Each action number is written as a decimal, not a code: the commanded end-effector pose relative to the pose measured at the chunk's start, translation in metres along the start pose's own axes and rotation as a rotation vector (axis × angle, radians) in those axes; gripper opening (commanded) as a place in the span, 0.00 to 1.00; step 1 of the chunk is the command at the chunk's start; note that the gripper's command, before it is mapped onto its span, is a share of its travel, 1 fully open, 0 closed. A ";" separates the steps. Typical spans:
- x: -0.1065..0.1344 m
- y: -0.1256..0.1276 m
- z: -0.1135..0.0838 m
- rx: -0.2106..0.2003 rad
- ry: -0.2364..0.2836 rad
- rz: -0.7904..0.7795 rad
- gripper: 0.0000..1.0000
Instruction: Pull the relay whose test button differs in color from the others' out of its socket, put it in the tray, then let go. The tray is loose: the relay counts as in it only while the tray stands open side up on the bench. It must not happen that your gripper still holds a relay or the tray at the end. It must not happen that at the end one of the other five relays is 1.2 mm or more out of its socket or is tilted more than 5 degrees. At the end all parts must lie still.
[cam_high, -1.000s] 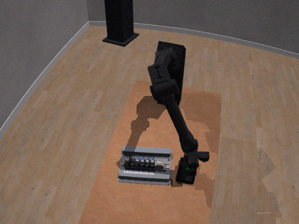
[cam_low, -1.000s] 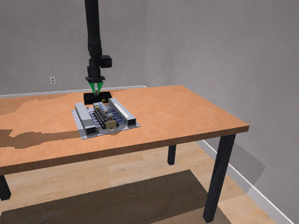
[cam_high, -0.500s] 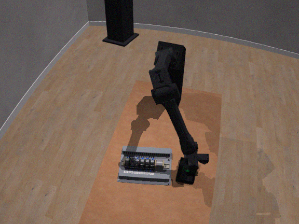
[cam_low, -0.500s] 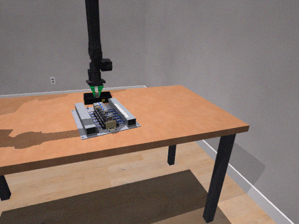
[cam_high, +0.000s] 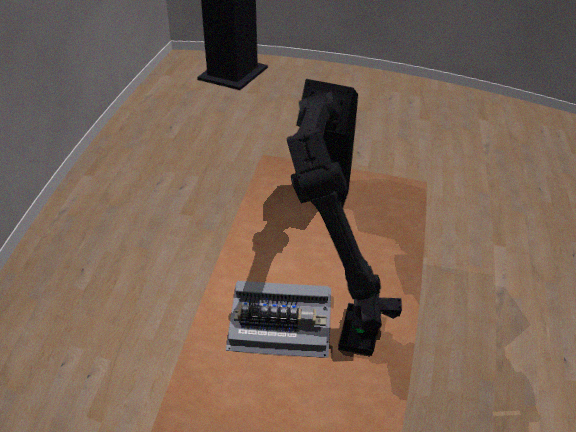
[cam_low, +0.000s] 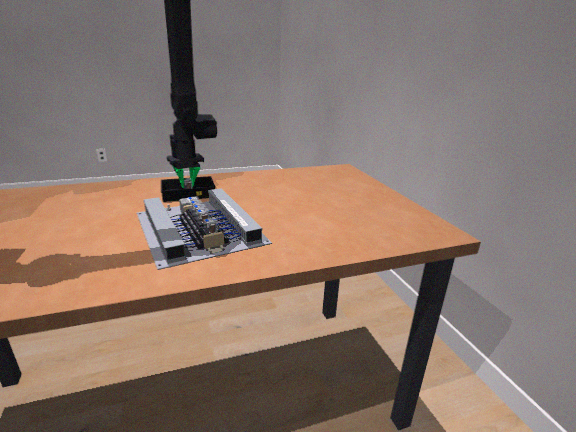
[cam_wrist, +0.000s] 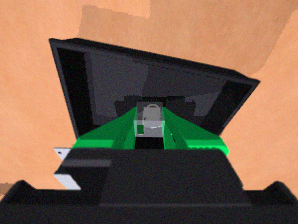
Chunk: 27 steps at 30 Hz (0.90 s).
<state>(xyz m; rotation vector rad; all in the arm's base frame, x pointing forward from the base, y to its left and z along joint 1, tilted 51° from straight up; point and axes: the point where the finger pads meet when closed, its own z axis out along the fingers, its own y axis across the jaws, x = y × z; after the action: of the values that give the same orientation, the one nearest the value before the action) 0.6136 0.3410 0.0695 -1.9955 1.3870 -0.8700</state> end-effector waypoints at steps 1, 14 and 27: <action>-0.011 -0.018 -0.008 0.041 -0.021 -0.004 0.00; -0.012 -0.014 -0.006 0.035 -0.021 -0.006 0.00; -0.012 -0.014 -0.006 0.034 -0.021 -0.006 0.00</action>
<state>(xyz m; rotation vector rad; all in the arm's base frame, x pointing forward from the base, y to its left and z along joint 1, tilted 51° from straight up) 0.6137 0.3410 0.0696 -1.9954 1.3869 -0.8701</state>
